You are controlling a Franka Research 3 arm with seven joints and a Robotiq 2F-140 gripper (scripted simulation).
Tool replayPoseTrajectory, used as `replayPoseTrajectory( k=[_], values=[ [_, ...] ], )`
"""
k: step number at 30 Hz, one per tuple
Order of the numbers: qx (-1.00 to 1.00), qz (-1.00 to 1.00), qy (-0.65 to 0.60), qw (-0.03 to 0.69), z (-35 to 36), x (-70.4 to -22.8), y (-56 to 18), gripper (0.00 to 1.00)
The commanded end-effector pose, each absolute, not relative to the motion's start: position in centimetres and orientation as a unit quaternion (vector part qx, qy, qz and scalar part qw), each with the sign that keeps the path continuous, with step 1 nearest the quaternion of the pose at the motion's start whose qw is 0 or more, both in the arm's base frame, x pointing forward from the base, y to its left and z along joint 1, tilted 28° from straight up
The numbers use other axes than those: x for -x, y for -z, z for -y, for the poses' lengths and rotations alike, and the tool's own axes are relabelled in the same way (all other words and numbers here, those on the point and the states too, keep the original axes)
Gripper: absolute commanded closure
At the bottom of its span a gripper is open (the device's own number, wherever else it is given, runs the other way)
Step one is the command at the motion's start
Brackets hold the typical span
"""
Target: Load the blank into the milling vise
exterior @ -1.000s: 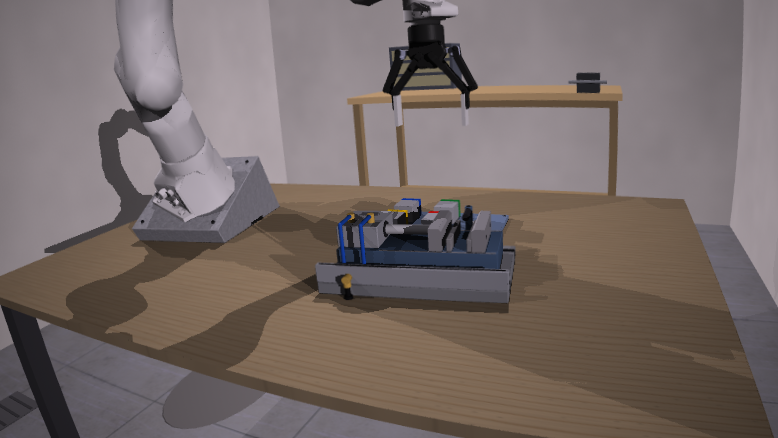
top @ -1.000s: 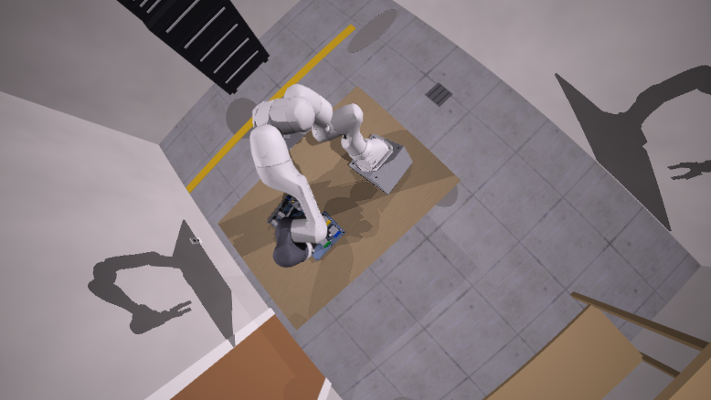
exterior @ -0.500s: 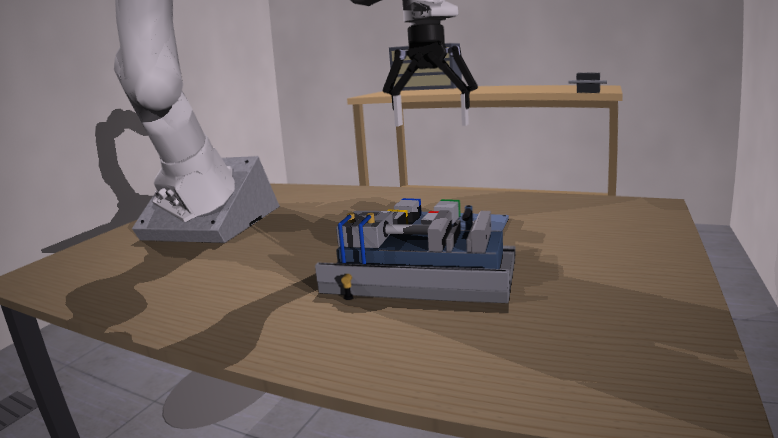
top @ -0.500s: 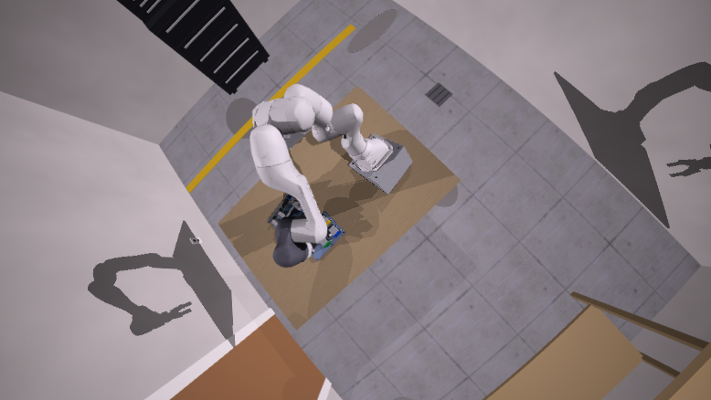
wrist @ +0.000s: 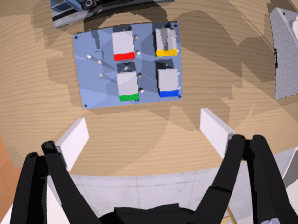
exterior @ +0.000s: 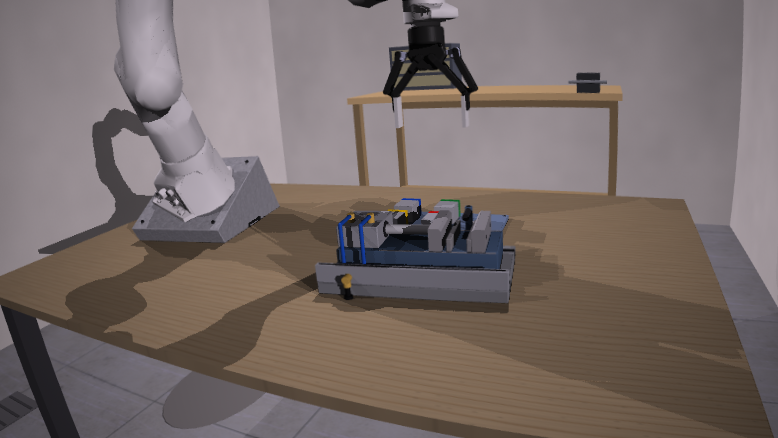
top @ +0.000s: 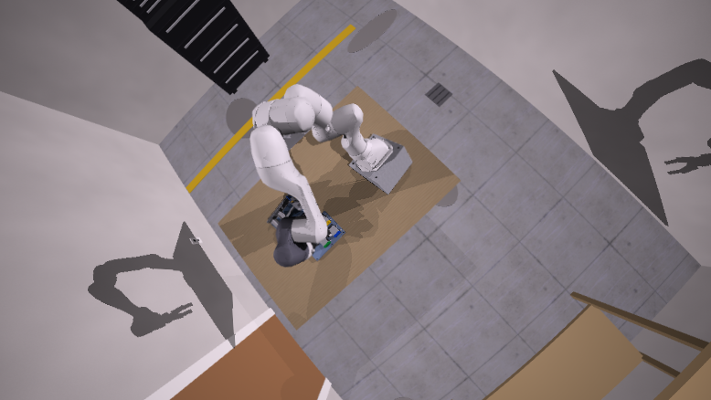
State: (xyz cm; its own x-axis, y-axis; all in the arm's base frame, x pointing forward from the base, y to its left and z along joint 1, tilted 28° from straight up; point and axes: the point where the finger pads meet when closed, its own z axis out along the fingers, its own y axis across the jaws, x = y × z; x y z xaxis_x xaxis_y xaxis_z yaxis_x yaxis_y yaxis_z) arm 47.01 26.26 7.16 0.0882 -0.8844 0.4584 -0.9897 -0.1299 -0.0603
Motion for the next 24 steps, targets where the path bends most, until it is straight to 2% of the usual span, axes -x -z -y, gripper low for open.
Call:
replayPoseTrajectory(
  k=[1, 3, 24],
  values=[
    [-0.725, 0.646, -0.198, 0.135, -24.6, -47.4, -4.4, 0.00],
    [-0.725, 0.646, -0.198, 0.135, -23.5, -47.8, -2.3, 0.00],
    [-0.725, 0.646, -0.198, 0.135, -22.7, -48.2, -0.6, 0.00]
  ],
)
